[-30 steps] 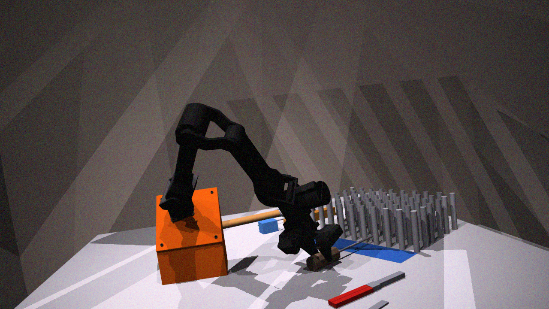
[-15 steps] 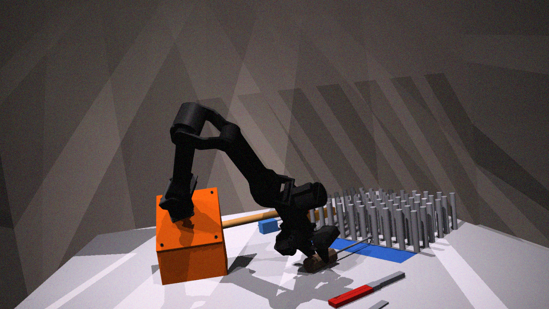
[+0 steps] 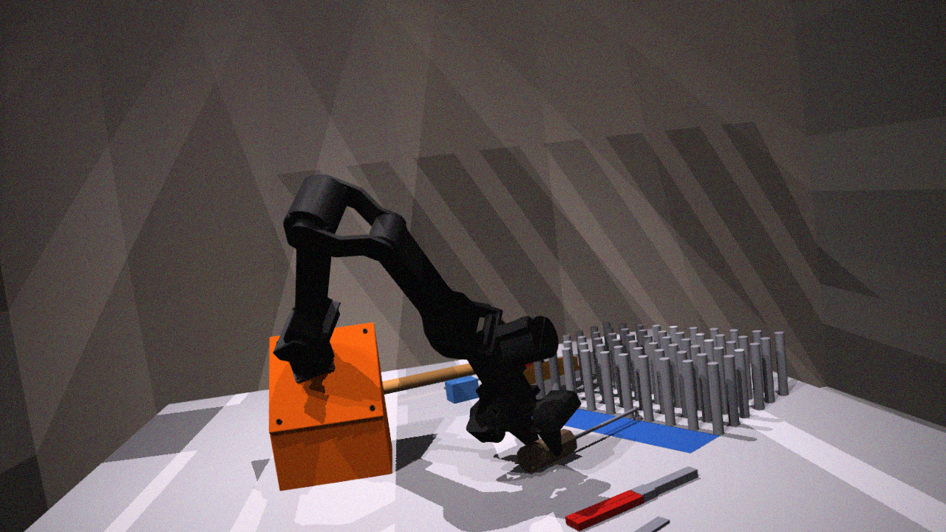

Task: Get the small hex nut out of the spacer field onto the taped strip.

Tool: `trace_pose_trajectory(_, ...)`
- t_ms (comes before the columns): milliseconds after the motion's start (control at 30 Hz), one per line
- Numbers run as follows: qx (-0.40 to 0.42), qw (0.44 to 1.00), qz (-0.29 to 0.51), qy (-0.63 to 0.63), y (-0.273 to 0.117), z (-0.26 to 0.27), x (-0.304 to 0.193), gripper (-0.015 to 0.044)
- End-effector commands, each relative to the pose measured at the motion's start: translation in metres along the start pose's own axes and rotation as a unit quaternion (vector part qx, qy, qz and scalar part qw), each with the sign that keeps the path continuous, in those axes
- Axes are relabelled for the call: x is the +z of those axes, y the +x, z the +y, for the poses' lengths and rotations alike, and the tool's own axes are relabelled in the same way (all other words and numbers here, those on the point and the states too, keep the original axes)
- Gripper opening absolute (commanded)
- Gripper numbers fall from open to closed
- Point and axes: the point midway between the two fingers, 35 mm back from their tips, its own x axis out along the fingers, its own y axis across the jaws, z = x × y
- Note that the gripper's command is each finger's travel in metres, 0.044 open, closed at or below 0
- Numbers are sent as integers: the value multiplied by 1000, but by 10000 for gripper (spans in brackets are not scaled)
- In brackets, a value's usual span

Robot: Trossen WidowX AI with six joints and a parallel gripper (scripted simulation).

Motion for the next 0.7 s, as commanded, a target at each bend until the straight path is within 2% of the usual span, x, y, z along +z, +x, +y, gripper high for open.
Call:
trace_pose_trajectory(0, 0, 1000, -1, -2, -2, -1, 4, 0)
trace_pose_trajectory(667, 0, 1000, -1, -2, -8, -1, 13, 0)
